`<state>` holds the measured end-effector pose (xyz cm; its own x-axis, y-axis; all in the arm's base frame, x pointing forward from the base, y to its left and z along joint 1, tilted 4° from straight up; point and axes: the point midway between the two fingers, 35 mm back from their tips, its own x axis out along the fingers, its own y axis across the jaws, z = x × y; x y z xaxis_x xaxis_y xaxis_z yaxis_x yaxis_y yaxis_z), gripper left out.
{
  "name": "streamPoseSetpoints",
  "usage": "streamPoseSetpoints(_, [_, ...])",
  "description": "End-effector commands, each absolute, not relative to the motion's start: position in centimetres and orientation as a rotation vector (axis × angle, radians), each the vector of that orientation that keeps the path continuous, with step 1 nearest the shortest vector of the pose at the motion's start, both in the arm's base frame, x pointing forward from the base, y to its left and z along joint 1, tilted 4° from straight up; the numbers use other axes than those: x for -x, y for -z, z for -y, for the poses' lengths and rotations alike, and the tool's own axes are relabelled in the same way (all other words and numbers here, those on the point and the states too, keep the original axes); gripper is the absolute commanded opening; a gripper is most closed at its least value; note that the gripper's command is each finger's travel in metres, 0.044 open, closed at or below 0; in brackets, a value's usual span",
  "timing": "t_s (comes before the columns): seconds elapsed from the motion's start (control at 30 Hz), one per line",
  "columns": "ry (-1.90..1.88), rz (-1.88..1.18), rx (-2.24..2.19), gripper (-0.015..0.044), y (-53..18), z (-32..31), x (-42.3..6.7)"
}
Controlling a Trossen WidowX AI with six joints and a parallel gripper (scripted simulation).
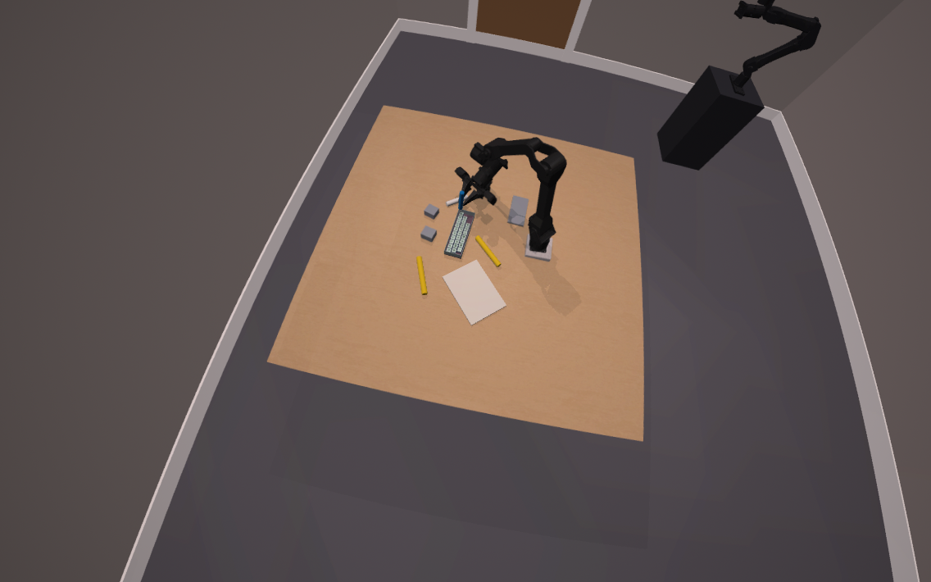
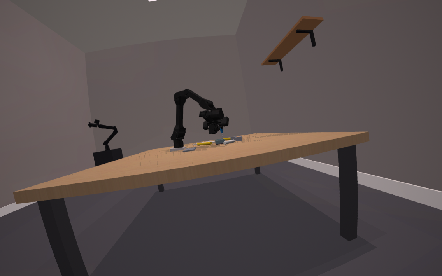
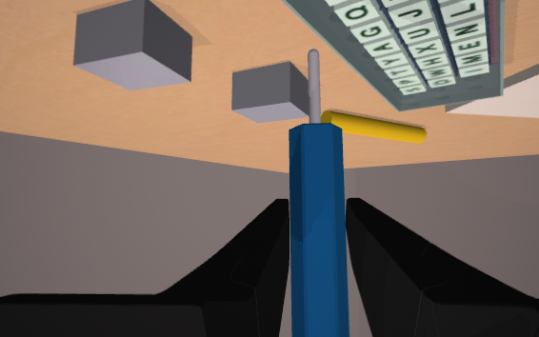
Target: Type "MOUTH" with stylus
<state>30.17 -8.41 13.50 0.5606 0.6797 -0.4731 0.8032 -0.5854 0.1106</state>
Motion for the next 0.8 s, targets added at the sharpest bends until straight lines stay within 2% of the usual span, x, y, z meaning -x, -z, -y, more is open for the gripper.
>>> streamPoseSetpoints(0.0, [0.56, -1.227, -2.495, 0.0, -12.0, 8.4, -30.2])
streamPoseSetpoints(0.17, [0.56, -1.227, -2.495, 0.0, -11.9, 8.4, -30.2])
streamPoseSetpoints(0.27, [0.56, -1.227, -2.495, 0.0079, -11.7, 8.4, -30.3])
streamPoseSetpoints(0.77, [0.56, -1.227, -2.495, 0.0081, -11.0, 8.5, -30.4])
